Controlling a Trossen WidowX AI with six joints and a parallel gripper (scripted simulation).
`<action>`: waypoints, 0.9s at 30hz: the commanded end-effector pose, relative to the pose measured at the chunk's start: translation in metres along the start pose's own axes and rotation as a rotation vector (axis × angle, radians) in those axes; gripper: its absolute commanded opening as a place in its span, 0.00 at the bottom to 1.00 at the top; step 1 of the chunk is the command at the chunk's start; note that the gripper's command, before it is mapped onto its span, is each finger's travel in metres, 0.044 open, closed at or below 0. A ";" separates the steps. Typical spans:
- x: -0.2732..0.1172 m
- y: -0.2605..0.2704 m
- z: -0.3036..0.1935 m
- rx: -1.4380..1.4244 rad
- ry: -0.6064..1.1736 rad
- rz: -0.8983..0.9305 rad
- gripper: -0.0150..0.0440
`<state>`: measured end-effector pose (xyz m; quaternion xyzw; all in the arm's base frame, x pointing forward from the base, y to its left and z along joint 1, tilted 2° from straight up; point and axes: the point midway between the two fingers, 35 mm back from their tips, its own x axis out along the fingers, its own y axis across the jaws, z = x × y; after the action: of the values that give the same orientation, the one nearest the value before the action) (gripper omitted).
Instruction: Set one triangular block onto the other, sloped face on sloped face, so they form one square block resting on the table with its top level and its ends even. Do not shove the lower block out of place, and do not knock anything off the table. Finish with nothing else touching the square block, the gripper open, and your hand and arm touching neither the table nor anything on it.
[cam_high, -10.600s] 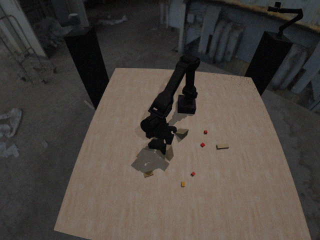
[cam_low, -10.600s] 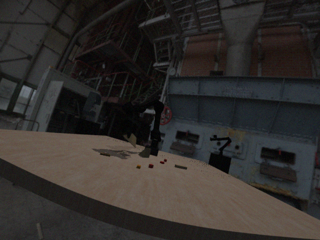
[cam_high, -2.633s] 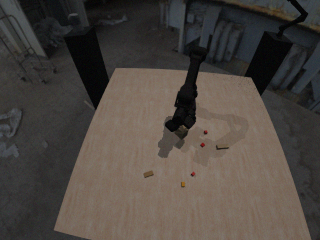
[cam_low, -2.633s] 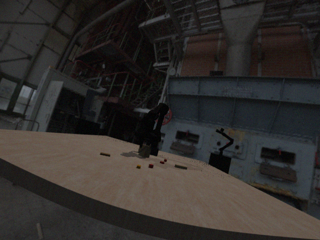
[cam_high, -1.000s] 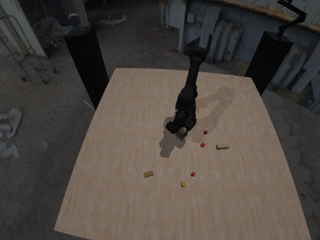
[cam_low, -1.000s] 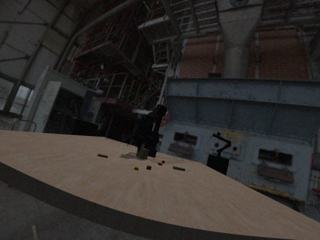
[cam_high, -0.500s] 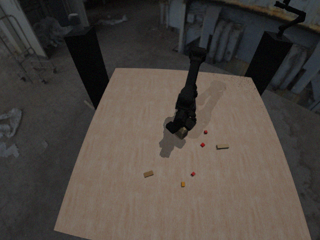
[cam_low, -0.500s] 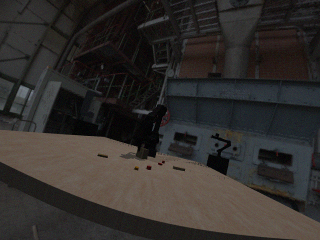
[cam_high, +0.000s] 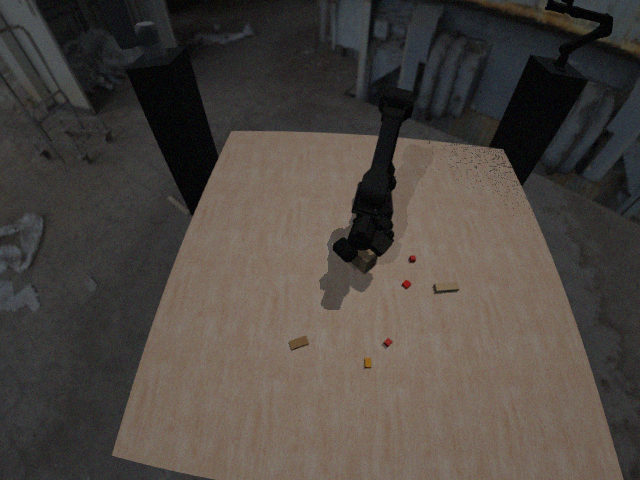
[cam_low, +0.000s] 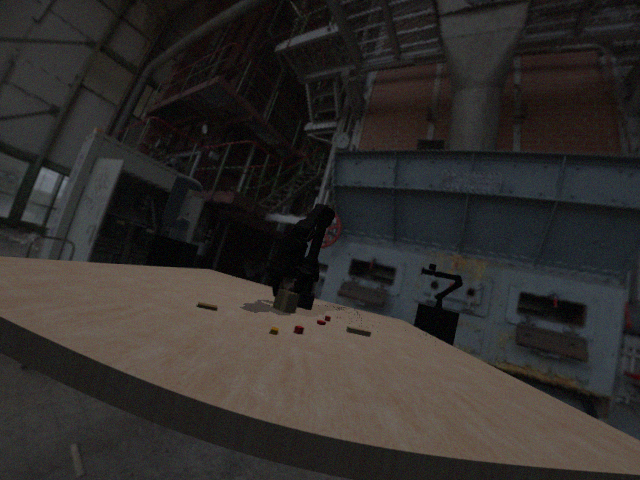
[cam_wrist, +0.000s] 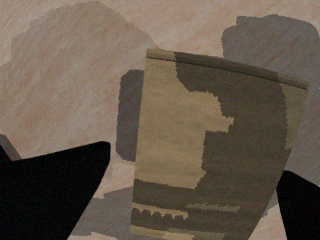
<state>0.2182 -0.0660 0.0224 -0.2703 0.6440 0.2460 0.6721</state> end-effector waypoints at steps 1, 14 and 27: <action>0.000 0.000 0.000 0.000 0.000 0.000 1.00; -0.110 0.000 0.000 0.000 0.000 0.000 1.00; -0.104 -0.003 0.002 -0.001 -0.006 -0.010 1.00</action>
<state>0.2160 -0.0651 0.1261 -0.2723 0.6416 0.2445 0.6741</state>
